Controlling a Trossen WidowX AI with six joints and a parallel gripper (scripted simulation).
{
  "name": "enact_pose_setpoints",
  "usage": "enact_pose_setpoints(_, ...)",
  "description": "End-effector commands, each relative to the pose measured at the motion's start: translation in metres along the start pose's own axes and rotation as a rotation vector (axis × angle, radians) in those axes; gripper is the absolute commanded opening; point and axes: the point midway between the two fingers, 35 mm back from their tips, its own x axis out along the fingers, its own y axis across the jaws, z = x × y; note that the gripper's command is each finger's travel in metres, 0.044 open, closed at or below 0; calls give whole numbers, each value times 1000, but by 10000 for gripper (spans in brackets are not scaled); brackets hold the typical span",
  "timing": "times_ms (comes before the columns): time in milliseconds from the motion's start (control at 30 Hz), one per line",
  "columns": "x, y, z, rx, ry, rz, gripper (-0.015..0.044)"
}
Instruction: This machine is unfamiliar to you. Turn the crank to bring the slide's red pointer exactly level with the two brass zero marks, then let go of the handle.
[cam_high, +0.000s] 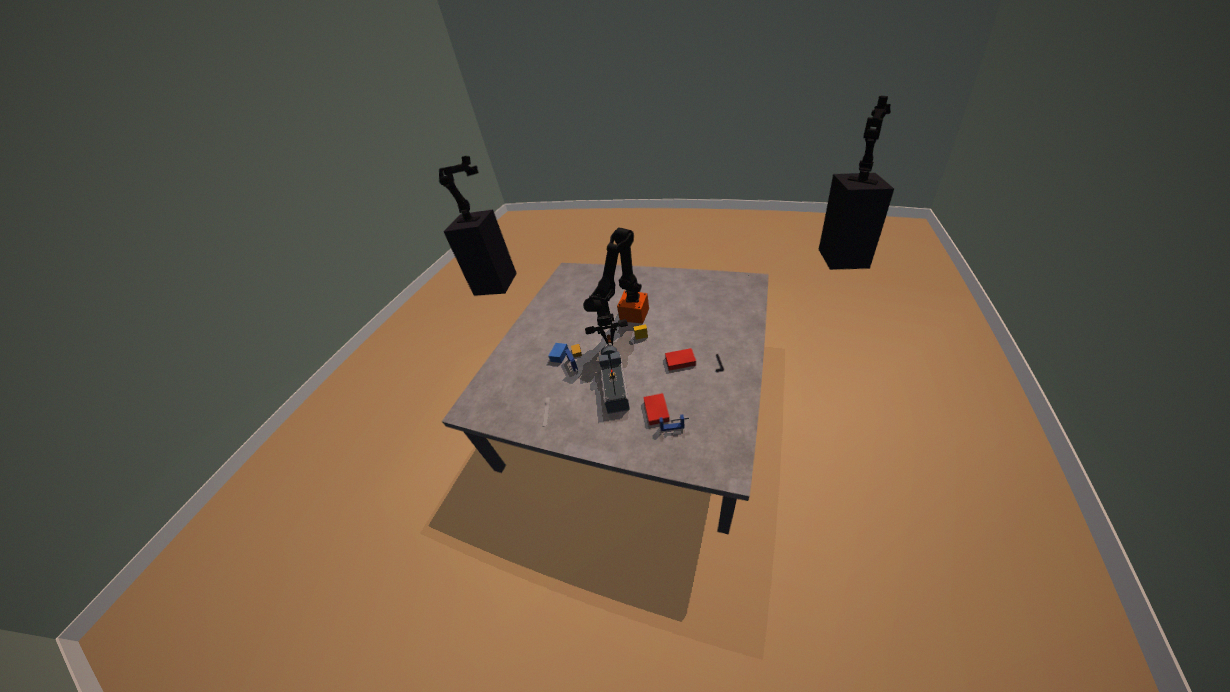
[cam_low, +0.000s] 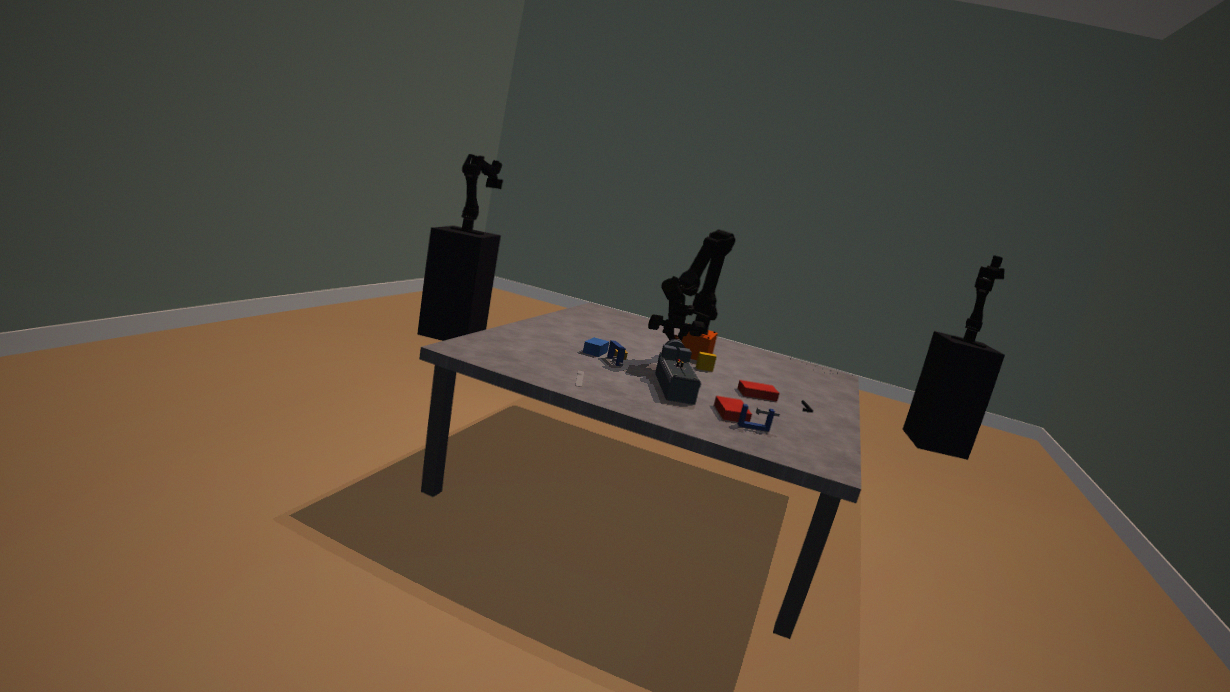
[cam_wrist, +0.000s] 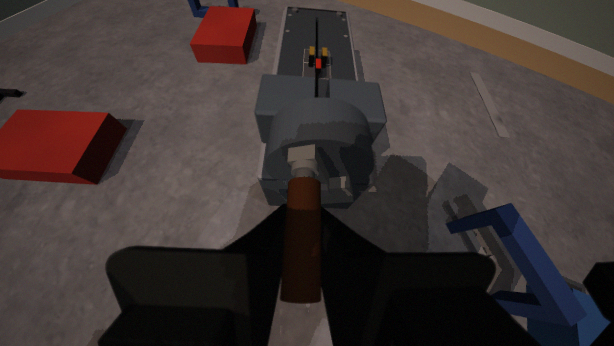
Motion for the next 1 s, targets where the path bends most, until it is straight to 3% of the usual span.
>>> enact_pose_setpoints(0, -3, -9, 2, -3, -7, -23, 0)
enact_pose_setpoints(967, -1, -18, 0, -3, -7, -23, 0)
